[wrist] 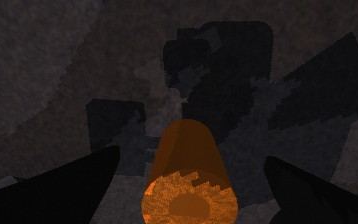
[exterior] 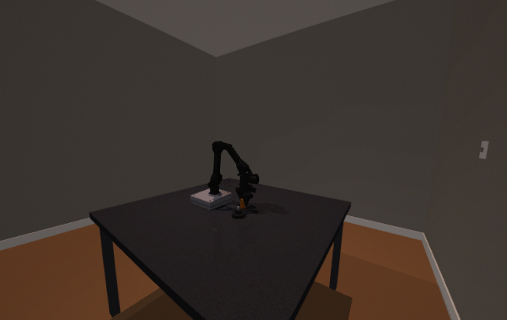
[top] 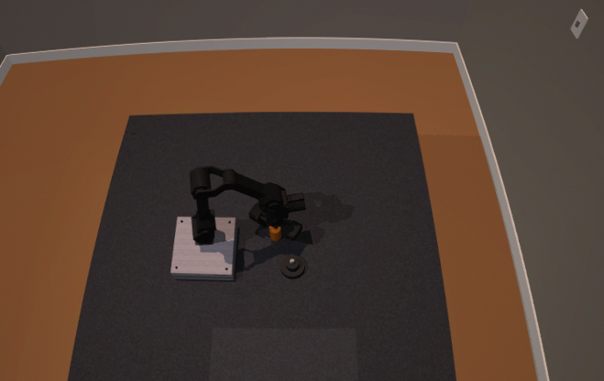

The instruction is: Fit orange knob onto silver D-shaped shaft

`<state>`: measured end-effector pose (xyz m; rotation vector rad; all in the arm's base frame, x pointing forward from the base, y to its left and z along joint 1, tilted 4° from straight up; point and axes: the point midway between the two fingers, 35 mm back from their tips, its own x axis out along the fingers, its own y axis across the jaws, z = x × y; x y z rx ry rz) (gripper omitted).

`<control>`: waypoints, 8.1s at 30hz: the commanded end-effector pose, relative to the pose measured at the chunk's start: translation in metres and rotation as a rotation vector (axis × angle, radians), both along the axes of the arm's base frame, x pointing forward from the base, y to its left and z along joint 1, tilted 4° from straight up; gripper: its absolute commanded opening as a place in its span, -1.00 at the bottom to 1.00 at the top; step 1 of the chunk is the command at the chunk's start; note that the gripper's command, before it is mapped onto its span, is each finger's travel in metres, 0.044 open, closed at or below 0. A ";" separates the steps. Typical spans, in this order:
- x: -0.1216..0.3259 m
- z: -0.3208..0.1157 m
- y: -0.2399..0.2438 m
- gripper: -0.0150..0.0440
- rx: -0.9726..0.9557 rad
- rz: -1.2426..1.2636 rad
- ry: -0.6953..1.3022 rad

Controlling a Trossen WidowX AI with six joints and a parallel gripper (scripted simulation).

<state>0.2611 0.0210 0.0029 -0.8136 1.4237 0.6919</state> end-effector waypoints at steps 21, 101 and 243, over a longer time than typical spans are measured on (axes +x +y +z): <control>-0.004 -0.017 -0.003 0.04 -0.007 0.004 0.007; -0.009 0.196 0.084 -0.49 -0.476 0.029 -0.684; 0.037 -0.016 0.062 0.31 -0.005 0.000 0.004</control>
